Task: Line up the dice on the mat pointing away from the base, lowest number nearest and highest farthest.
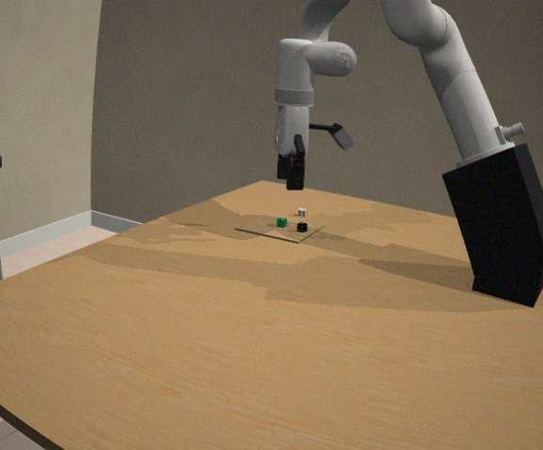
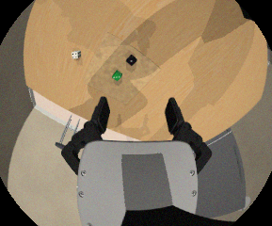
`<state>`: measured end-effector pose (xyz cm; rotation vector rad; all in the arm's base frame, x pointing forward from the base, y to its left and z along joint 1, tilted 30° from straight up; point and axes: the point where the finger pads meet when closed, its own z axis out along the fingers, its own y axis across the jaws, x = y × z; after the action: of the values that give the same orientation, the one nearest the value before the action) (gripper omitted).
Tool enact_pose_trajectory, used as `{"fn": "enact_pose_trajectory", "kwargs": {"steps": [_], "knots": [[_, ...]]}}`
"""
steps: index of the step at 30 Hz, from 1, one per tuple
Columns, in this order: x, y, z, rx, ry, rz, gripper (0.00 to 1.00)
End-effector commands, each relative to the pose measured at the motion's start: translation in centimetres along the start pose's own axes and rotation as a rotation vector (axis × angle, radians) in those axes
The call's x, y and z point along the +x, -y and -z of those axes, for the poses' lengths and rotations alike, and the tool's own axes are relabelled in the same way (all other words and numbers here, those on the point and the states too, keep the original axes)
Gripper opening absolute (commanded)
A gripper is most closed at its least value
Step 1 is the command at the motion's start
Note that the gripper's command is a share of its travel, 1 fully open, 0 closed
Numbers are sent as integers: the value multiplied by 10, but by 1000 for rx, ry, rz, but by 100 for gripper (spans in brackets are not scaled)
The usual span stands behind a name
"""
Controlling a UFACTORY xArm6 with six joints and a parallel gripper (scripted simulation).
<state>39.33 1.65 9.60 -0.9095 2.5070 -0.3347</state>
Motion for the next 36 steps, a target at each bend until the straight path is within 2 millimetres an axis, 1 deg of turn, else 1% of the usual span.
{"fn": "enact_pose_trajectory", "kwargs": {"steps": [1, 4, 6, 9, 10, 11, 17, 18, 19, 22, 23, 24, 26, 36], "knots": [[4, -9, 0, 12, 7, 173, 100], [4, -9, 0, 12, 7, 181, 100], [9, -15, -1, 14, 6, 316, 100], [12, -19, -2, 16, 5, 386, 100], [14, -21, -2, 17, 4, 442, 100], [15, -21, -2, 17, 4, 459, 100], [27, -29, -3, 21, 2, 683, 100], [27, -29, -3, 21, 1, 686, 100], [30, -30, -4, 22, 1, 753, 100], [31, -31, -4, 23, 0, 765, 100], [36, -32, -4, 24, -1, 846, 100], [39, -33, -4, 25, -1, 889, 100], [41, -34, -5, 26, -2, 928, 100], [63, -34, -7, 32, -6, 1266, 100]]}}
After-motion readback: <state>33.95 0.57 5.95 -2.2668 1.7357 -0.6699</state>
